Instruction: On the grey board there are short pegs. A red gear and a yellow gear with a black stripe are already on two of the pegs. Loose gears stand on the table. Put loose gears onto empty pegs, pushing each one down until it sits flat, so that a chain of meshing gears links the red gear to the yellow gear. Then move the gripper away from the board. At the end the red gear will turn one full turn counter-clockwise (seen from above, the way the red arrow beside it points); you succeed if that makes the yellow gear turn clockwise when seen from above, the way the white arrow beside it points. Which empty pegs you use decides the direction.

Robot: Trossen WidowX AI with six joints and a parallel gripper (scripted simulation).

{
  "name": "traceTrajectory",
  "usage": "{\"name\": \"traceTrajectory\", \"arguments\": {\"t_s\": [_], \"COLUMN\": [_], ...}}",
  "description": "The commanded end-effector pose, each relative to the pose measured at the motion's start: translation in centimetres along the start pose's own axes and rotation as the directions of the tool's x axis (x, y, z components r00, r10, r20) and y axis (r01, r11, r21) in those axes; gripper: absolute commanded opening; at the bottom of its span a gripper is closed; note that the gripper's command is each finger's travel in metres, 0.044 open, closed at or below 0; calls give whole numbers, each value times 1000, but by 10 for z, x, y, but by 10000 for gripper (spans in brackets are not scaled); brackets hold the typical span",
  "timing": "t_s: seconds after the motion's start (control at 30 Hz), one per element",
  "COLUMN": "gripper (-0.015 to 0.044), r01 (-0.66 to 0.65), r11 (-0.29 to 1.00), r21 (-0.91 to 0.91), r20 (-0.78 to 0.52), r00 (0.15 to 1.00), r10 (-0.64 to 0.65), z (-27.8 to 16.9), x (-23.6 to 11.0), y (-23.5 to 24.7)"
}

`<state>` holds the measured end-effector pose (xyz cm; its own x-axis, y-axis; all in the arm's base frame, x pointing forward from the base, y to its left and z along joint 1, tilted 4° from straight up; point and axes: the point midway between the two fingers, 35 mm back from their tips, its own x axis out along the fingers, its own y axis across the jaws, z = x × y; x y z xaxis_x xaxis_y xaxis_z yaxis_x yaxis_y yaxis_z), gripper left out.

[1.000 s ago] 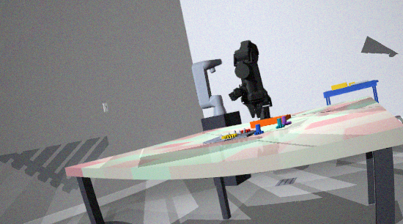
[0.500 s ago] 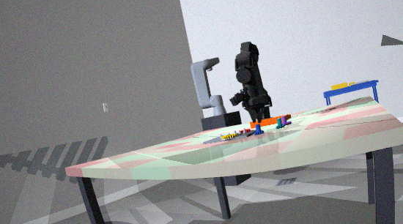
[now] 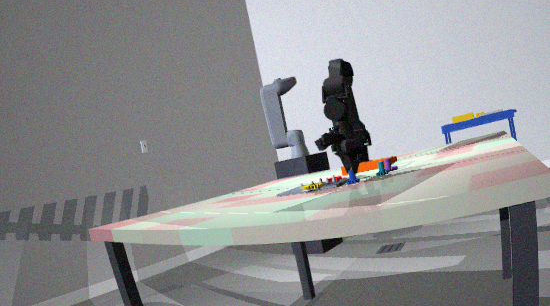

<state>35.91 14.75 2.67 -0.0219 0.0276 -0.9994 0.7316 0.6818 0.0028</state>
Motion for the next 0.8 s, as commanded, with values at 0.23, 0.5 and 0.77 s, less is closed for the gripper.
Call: {"name": "traceTrajectory", "arguments": {"t_s": [0.23, 0.5, 0.77], "gripper": [177, 46, 0], "r01": [1, 1, 1], "r11": [1000, 1000, 1000], "r21": [4, 4, 4], "r20": [-4, -4, -4], "r00": [1000, 1000, 1000], "r10": [-1, -1, -1], "z": [-1, -1, -1], "x": [2, 2, -4], "y": [-1, -1, 0]}}
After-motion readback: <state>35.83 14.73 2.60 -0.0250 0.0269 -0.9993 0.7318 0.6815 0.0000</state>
